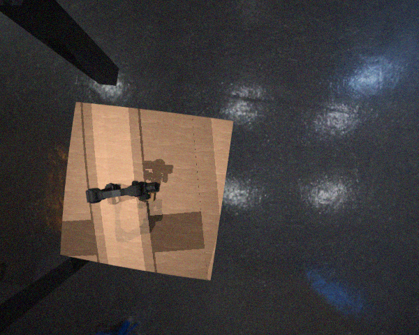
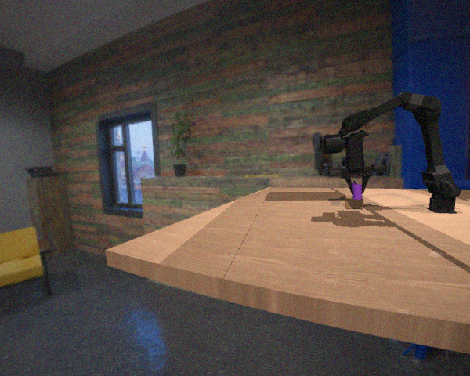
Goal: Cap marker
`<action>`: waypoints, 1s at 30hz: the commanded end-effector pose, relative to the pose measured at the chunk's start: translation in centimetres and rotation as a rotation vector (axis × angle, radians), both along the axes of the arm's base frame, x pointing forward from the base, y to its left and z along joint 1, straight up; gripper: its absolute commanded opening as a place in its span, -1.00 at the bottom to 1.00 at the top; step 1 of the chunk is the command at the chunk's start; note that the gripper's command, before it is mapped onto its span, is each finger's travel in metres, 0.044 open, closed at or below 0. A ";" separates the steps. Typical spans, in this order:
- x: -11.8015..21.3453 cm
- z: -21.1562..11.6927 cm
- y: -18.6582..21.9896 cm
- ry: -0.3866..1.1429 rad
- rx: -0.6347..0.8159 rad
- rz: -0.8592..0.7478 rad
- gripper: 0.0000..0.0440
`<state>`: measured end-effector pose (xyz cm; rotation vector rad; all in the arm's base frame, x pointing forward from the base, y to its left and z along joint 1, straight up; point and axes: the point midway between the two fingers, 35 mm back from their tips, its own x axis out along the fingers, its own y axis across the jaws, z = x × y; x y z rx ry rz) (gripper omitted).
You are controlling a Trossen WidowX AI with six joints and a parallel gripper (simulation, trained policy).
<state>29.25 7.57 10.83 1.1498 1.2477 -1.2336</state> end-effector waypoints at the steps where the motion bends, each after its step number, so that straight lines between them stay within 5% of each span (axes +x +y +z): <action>1: 0.3 1.3 -0.6 -0.027 0.003 -0.007 -0.46; 30: 0.6 7.3 -8.9 -0.046 0.008 -0.197 -0.61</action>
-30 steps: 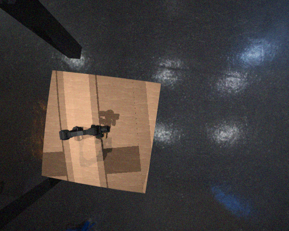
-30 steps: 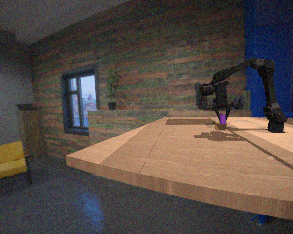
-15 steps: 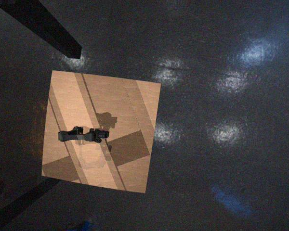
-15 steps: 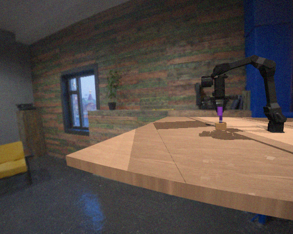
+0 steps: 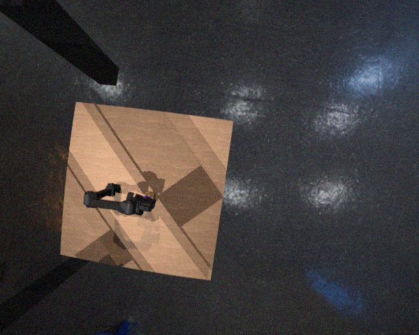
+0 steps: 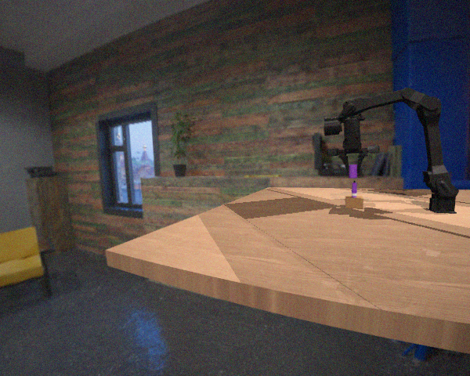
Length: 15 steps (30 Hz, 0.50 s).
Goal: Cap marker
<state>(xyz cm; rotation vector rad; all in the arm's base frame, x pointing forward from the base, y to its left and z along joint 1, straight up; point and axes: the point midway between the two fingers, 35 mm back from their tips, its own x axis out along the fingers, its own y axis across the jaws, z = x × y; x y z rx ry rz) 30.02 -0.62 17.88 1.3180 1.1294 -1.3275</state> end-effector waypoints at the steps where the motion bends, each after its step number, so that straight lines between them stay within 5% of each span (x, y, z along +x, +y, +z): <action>1: -0.2 0.3 -0.9 0.008 0.001 -0.018 -0.62; 15: -0.4 -1.6 -1.4 0.062 0.021 -0.050 -0.71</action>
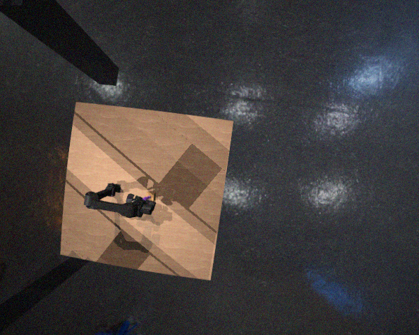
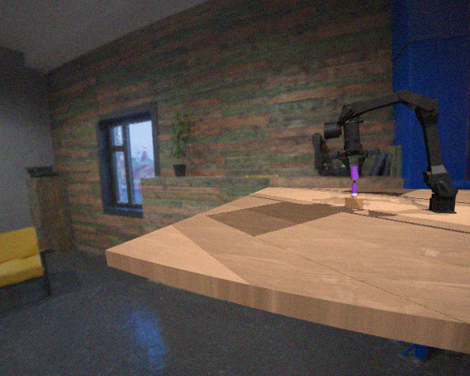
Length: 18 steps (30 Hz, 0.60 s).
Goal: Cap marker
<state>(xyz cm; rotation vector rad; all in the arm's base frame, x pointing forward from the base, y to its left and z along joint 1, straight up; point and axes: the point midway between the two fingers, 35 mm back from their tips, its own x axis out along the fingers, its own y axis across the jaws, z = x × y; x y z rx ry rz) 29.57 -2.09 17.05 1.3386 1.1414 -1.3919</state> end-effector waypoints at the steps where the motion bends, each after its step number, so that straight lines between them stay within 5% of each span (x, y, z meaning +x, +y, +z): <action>1: 0.0 -0.9 0.1 0.023 0.011 -0.003 -0.72; 18: -0.2 -4.7 0.3 0.077 0.044 0.024 -0.79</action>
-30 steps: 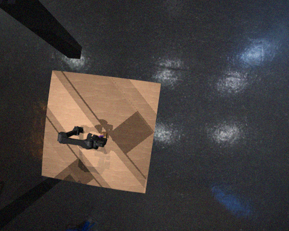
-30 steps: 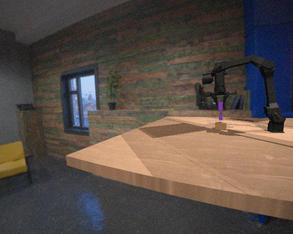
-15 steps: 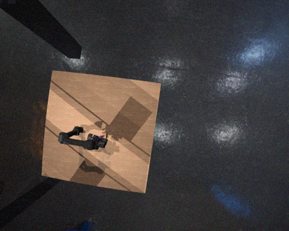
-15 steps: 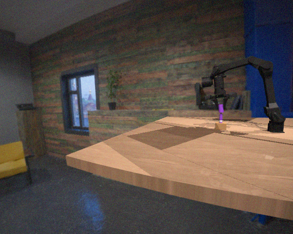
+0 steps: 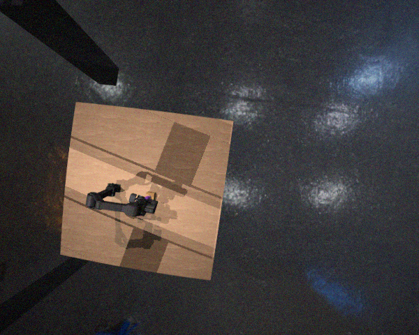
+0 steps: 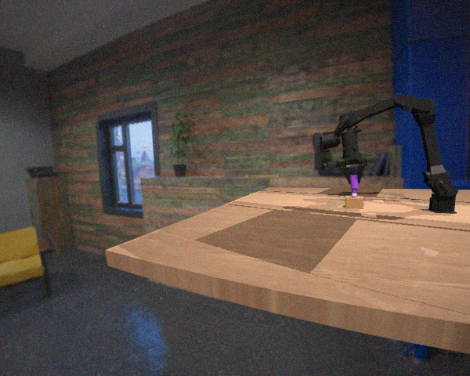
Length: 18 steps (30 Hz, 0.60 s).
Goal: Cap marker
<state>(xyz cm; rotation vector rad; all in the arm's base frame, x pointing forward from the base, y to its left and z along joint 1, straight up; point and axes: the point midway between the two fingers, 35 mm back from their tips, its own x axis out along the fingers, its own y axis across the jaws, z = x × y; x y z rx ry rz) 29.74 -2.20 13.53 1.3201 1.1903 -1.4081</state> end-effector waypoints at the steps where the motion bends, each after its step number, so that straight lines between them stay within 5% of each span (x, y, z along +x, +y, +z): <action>1: -0.4 -1.5 0.4 0.039 0.027 0.015 -0.79; 18: -0.4 -3.5 0.4 0.042 0.036 0.053 -0.78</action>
